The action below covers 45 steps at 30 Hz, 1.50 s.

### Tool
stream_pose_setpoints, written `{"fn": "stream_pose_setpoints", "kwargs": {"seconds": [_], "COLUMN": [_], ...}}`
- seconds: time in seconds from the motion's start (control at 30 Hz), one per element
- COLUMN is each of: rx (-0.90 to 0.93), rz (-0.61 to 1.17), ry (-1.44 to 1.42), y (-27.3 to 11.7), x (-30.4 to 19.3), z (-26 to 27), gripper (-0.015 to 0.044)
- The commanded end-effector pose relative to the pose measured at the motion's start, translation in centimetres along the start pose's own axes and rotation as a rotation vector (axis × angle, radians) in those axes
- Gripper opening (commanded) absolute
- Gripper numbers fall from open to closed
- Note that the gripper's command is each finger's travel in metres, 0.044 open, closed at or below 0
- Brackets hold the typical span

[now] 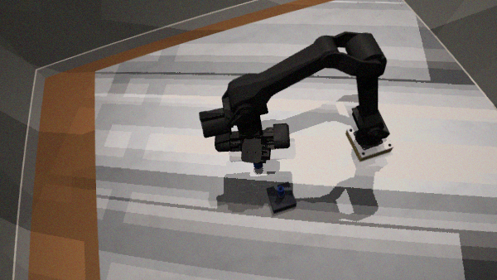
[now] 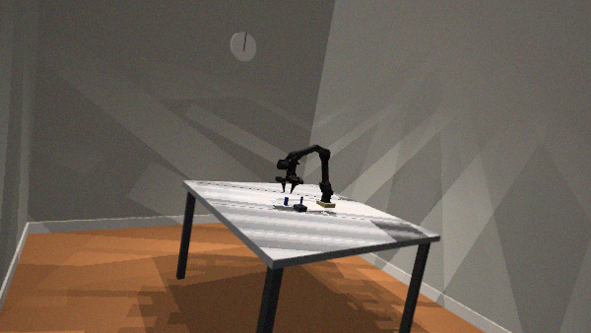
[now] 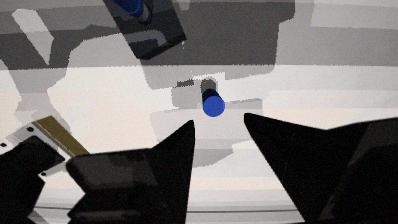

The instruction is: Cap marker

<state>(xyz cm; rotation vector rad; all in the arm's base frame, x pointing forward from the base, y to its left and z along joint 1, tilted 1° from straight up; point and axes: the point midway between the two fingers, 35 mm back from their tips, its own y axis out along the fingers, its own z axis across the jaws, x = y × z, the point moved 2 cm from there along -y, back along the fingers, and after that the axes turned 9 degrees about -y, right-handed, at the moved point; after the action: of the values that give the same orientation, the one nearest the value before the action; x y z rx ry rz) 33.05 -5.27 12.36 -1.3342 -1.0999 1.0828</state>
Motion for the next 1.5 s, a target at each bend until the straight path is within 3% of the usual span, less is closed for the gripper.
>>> {"fn": "stream_pose_setpoints", "kwargs": {"seconds": [0.0, 1.47], "rx": [0.0, 0.0], "rz": [-0.005, -0.005], "ry": [-0.003, -0.003], "y": [0.8, 7.1], "x": [0.1, 0.3], "z": [0.0, 0.1], "gripper": [0.0241, 0.0241]}}
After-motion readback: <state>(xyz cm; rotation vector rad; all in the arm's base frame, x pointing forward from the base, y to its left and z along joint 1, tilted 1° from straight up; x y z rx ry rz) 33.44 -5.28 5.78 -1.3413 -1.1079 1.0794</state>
